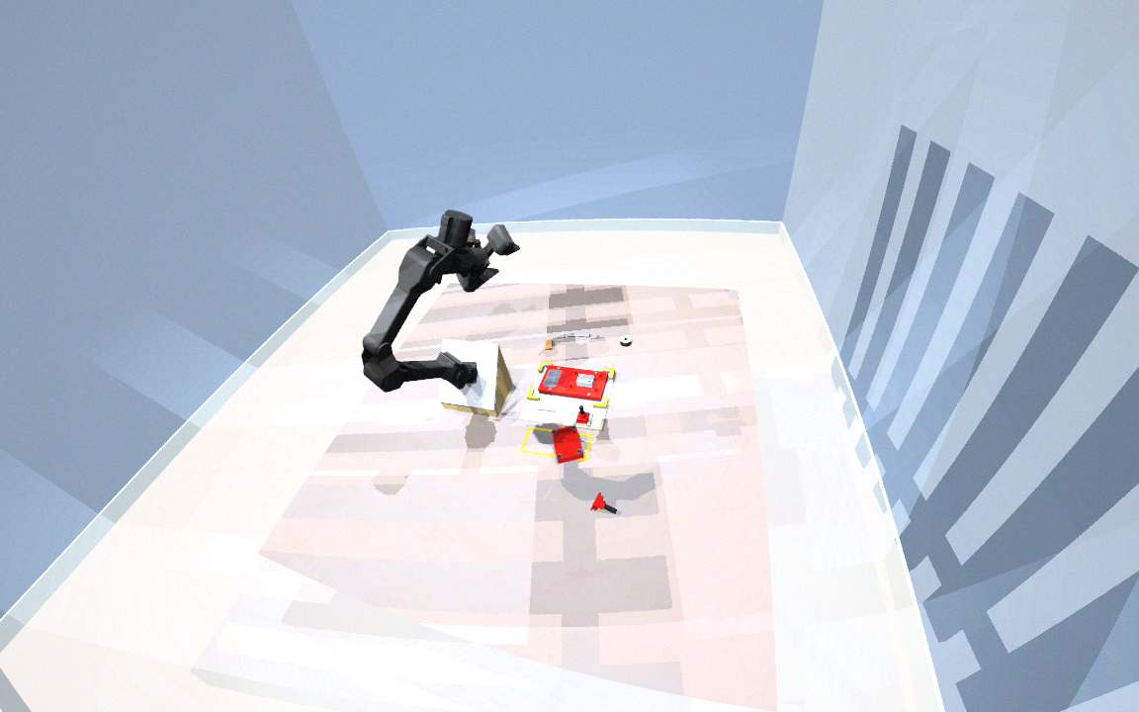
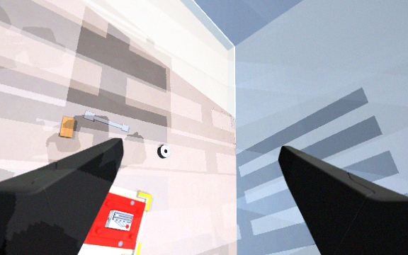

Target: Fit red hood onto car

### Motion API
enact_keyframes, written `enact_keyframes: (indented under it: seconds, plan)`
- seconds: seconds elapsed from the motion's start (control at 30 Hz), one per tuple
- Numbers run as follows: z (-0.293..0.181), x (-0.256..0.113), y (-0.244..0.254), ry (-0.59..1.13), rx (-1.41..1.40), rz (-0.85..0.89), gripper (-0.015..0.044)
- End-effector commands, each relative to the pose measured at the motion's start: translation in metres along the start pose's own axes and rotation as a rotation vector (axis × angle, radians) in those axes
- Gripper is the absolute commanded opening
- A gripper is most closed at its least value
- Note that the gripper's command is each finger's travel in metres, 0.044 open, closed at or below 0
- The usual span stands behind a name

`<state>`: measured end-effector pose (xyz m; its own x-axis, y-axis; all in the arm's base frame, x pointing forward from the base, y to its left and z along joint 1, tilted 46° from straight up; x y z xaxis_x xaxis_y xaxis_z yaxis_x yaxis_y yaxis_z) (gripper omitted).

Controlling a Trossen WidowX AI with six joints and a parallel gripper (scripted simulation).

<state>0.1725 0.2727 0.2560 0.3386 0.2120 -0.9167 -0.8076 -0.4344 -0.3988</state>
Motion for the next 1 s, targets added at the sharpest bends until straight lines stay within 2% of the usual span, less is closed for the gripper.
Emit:
enact_keyframes:
  seconds: [0.0,0.1,0.2,0.5,0.73,0.97]
  plan:
    - [-0.033,0.019,-0.01,0.114,0.301,0.008,0.044]
    - [-0.063,0.032,-0.018,0.206,0.573,-0.01,0.044]
    - [-0.095,0.042,-0.017,0.268,0.705,0.006,0.044]
    - [-0.146,0.059,-0.021,0.443,1.163,-0.079,0.044]
    - [-0.216,0.074,-0.014,0.673,1.736,-0.279,0.044]
    - [-0.284,0.083,0.007,0.895,2.247,-0.593,0.044]
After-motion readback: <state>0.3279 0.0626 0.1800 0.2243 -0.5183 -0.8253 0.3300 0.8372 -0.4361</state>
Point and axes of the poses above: the point midway between the two fingers, 35 mm back from their tips, its own x axis out along the fingers, its own y axis across the jaws, z = x × y, the point moved 7 cm from there along -x, back along the fingers, and after that the axes turned 3 degrees about x, right-handed, at the moved point
